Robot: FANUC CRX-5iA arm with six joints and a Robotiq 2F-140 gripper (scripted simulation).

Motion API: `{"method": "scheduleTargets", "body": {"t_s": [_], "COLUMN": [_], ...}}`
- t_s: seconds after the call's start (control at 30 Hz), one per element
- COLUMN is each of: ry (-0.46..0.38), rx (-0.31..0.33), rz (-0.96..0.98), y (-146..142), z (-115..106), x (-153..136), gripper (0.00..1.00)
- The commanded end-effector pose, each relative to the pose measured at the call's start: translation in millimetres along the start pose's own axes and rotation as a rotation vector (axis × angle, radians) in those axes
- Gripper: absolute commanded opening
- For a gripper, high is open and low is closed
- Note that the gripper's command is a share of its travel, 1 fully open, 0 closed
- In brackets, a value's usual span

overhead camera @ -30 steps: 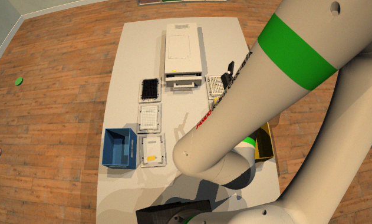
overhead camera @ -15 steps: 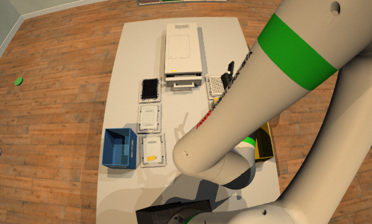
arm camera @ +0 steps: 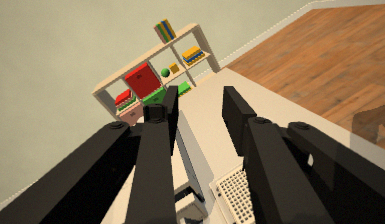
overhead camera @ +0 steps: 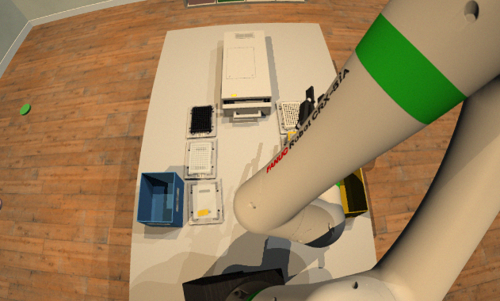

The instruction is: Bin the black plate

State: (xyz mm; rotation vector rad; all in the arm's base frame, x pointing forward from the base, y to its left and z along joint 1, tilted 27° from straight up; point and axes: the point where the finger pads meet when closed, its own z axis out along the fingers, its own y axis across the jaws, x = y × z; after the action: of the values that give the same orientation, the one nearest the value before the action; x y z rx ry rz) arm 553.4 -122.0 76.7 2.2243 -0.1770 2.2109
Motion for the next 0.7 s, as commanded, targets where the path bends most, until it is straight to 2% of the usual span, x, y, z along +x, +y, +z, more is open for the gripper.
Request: {"method": "scheduleTargets", "body": {"t_s": [0.0,0.17,0.3,0.4,0.5,0.57,0.67], "ry": [-0.006,-0.075,-0.075,-0.144,-0.144,-0.201,-0.215], "rx": [0.010,0.047,0.047,0.083,0.083,0.110,0.117], "rz": [0.009,0.045,0.045,0.077,0.077,0.099,0.104], "y": [-11,-20,-29,-39,-48,-55,-58], "z": [8,13,18,21,25,27,27], "x": [-8,-19,-32,-43,-54,-61,-65], "gripper": [0.10,0.10,0.10,0.10,0.10,0.10,0.10]}}
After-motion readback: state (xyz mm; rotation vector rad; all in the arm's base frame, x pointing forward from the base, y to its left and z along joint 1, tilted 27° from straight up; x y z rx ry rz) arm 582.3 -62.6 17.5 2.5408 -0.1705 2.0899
